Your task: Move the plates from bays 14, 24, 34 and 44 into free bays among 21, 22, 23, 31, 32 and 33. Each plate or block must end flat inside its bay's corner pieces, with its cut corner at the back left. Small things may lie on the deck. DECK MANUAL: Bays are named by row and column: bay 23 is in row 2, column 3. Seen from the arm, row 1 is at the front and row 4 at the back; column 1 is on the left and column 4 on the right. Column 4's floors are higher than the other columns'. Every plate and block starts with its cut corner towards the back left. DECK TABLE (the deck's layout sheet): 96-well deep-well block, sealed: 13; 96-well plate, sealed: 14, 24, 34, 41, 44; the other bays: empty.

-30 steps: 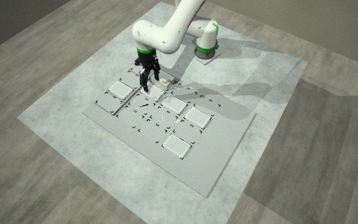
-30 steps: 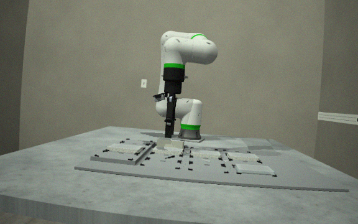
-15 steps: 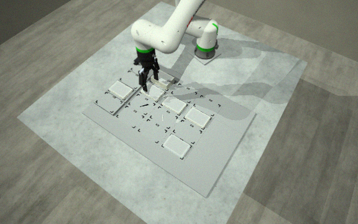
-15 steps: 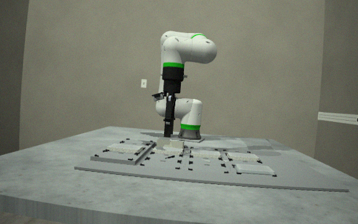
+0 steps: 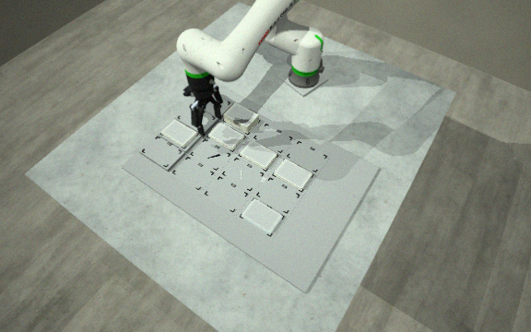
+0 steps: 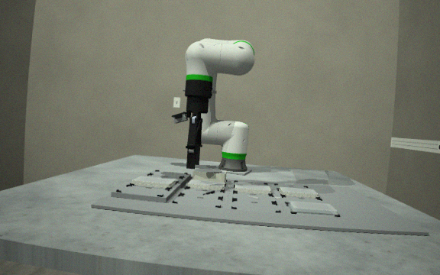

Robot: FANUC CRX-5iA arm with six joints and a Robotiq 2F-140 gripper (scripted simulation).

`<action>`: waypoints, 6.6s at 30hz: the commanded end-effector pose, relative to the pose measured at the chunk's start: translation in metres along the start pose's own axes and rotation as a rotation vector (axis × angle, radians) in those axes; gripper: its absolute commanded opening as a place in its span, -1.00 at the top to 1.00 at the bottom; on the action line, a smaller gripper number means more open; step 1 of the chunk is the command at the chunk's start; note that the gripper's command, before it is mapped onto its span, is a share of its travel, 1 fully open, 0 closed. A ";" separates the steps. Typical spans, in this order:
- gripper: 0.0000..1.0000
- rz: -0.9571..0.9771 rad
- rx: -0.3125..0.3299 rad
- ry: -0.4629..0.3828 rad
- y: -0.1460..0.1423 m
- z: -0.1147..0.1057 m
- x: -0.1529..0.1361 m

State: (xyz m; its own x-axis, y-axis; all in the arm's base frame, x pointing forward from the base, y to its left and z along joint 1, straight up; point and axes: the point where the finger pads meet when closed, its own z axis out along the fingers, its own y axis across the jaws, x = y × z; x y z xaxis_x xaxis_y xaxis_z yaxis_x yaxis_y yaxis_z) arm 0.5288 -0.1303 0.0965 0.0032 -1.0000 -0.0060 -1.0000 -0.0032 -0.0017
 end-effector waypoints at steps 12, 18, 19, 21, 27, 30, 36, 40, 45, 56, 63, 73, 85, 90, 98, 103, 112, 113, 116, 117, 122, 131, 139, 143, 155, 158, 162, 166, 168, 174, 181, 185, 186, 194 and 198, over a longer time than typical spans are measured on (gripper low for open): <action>-0.40 0.000 0.001 0.000 -0.030 -0.001 0.044; -0.40 0.000 0.001 0.000 -0.038 -0.001 0.058; -0.40 0.000 0.001 0.000 -0.041 -0.001 0.061; -0.40 0.000 0.001 0.000 -0.045 -0.001 0.068; -0.40 0.000 0.001 0.000 -0.058 -0.001 0.088; -0.40 0.000 0.001 0.000 -0.065 -0.001 0.098; -0.40 0.000 0.001 0.000 -0.073 -0.001 0.111; -0.40 0.000 0.001 0.000 -0.075 -0.001 0.114; -0.40 0.000 0.001 0.000 -0.075 -0.001 0.114; -0.40 0.000 0.001 0.000 -0.076 0.011 0.114; -0.40 0.000 0.001 0.000 -0.076 0.020 0.114; -0.40 0.000 0.001 0.000 -0.076 0.031 0.114; -0.40 0.000 0.001 0.000 -0.076 0.033 0.114; -0.40 0.000 0.001 0.000 -0.076 0.033 0.114; -0.40 0.000 0.001 0.000 -0.076 0.039 0.114; -0.40 0.000 0.001 0.000 -0.076 0.043 0.114; -0.40 0.000 0.001 0.000 -0.076 0.053 0.114; -0.40 0.000 0.001 0.000 -0.076 0.053 0.114; -0.40 0.000 0.001 0.000 -0.076 0.053 0.114; -0.40 0.000 0.001 0.000 -0.076 0.053 0.114; -0.40 0.000 0.001 0.000 -0.076 0.053 0.114; -0.33 0.000 0.001 0.000 -0.076 0.053 0.114; -0.27 0.000 0.001 0.000 -0.076 0.053 0.114; -0.24 0.000 0.001 0.000 -0.076 0.053 0.114; -0.23 0.000 0.001 0.000 -0.076 0.053 0.114; -0.22 0.000 0.001 0.000 -0.076 0.053 0.114; -0.22 0.000 0.001 0.000 -0.076 0.052 0.114; -0.21 0.000 0.001 0.000 -0.076 0.052 0.114; -0.21 0.000 0.001 0.000 -0.076 0.052 0.114; -0.21 0.000 0.001 0.000 -0.075 0.052 0.114; -0.20 0.000 0.001 0.000 -0.075 0.052 0.114; -0.19 0.000 0.001 0.000 -0.075 0.052 0.114; -0.19 0.000 0.001 0.000 -0.075 0.052 0.114; -0.18 0.000 0.001 0.000 -0.075 0.052 0.114; -0.18 0.000 0.001 0.000 -0.075 0.052 0.114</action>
State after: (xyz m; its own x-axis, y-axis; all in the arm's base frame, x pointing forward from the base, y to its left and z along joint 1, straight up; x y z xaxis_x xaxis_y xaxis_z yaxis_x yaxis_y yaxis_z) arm 0.6042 -0.2438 0.0430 0.0036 -1.0000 -0.0068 -1.0000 -0.0036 -0.0011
